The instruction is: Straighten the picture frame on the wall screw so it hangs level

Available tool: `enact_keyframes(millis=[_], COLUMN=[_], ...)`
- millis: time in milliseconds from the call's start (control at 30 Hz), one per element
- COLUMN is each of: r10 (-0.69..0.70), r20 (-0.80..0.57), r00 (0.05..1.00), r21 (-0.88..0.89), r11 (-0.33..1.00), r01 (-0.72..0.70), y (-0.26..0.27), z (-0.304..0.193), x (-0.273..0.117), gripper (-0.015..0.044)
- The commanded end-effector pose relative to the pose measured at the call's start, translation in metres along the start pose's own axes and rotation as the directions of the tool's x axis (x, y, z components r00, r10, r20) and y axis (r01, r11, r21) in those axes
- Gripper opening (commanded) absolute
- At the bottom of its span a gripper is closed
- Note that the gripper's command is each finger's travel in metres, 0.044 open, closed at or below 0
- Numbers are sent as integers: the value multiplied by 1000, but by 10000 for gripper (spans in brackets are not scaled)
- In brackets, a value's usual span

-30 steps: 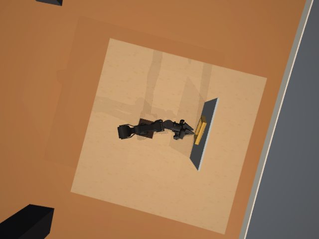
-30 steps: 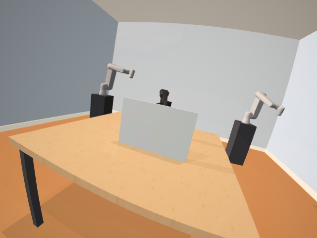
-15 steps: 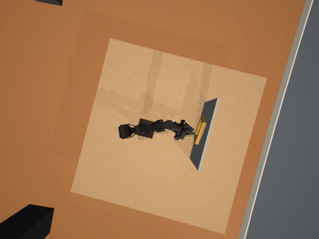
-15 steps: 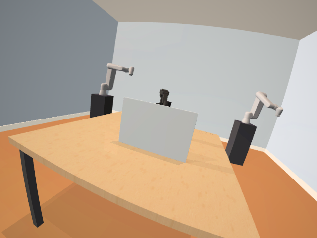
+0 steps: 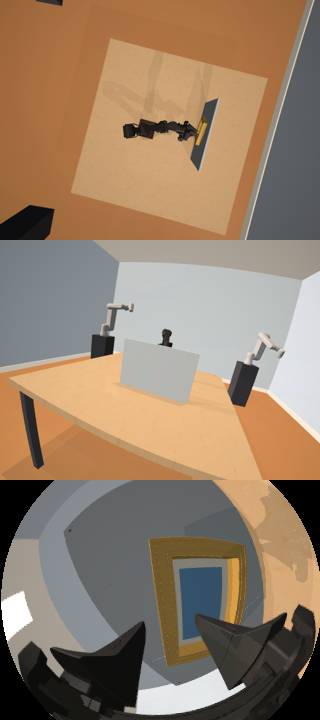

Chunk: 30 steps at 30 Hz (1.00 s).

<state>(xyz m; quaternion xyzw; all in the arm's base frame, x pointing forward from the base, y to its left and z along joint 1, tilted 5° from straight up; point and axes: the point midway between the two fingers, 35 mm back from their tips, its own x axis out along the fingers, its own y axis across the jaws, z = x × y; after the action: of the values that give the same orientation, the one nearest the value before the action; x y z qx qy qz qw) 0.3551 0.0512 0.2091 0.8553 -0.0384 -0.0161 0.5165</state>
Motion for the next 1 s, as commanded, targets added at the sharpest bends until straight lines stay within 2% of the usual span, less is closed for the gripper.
enact_keyframes(millis=[0, 967], r10=[8, 9], r20=[-4, -4], r00=[1000, 1000], r21=[-1, -1], r11=[1000, 1000], r01=[-8, -9], y=[3, 3], z=[-1, 0], x=[8, 17], gripper=[260, 260])
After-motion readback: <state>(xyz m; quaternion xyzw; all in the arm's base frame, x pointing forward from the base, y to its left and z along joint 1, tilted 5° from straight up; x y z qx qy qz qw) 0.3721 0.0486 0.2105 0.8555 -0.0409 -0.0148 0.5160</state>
